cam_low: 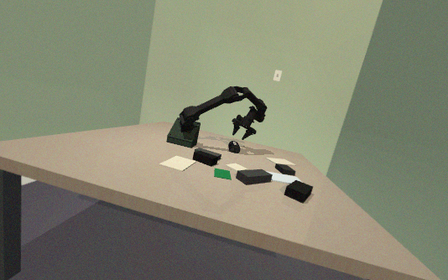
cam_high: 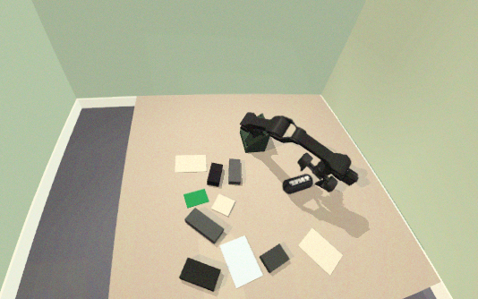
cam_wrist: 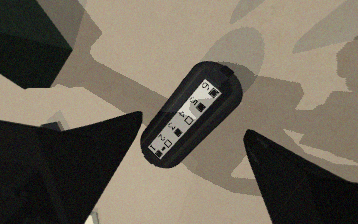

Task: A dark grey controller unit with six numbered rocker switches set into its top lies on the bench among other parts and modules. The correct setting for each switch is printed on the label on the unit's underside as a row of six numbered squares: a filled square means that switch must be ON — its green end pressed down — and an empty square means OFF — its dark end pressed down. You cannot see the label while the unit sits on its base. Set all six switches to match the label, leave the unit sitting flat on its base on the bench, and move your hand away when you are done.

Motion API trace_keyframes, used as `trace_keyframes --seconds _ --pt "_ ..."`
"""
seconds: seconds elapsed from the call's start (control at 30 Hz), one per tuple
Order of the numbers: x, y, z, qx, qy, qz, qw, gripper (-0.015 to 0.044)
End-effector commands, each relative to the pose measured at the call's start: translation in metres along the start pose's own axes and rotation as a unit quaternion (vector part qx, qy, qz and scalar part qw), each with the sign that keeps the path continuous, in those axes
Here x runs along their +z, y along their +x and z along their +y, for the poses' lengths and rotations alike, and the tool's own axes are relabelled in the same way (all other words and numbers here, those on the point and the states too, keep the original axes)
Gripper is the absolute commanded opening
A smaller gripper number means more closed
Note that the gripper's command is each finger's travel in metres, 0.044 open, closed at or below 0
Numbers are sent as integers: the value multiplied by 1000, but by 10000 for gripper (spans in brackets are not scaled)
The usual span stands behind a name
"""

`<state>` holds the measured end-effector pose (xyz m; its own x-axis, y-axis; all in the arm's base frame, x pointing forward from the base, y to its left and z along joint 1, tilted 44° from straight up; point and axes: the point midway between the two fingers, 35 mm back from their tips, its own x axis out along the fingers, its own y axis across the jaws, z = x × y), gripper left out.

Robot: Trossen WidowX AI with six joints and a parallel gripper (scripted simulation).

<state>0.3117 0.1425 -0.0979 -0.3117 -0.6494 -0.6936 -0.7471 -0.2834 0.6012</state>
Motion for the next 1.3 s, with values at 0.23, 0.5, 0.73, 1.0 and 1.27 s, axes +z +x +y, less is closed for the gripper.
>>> trace_keyframes --seconds 0.23,0.5,0.73,1.0,1.27 --pt "14 3 -2 -59 549 7 833 440" --pt "19 4 -2 -77 696 -6 714 440" --pt "23 5 -2 -90 804 -24 587 440" --pt "27 7 -1 -99 899 -49 425 440" --pt "31 8 -1 -101 961 -78 247 440"
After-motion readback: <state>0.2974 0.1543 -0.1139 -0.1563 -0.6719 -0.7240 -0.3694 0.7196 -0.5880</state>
